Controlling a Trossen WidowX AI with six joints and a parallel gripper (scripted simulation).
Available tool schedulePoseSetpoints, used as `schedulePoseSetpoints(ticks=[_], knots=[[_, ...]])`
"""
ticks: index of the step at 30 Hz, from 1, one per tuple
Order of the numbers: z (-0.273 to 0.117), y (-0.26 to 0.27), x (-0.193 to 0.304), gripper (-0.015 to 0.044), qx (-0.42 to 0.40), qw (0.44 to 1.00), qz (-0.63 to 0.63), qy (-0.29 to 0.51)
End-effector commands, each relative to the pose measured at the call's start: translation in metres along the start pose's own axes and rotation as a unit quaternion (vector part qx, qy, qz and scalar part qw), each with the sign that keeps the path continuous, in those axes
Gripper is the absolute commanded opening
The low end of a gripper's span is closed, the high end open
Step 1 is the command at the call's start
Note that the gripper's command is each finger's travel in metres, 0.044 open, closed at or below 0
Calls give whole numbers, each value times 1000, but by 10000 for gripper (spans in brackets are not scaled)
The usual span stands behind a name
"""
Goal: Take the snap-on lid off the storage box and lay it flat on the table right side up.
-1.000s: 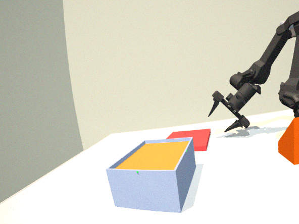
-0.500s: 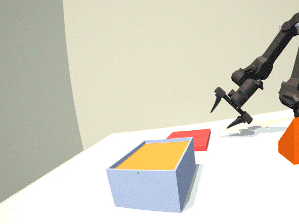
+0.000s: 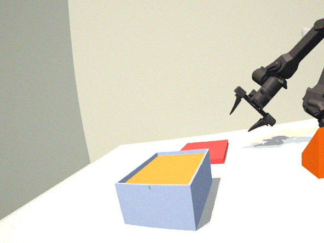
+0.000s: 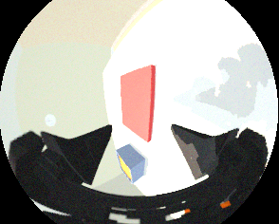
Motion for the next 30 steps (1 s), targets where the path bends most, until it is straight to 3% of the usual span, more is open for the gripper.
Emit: schedulePoseSetpoints(ticks=[1,16,30], knots=[[-9,6,-3,440,-1,1000,1,-4],[-34,19,-6,440,-1,1000,1,-4],[-29,16,-3,440,-1,1000,1,-4]])
Point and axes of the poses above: the point midway between the two fingers, 35 mm back from their tips, its own z axis out along the fingers, its own y axis across the jaws, x = y × z, the point moved 3 cm from there along -z, back along the fingers, and after that the axes turned 11 degrees about -z, right-handed, at the moved point
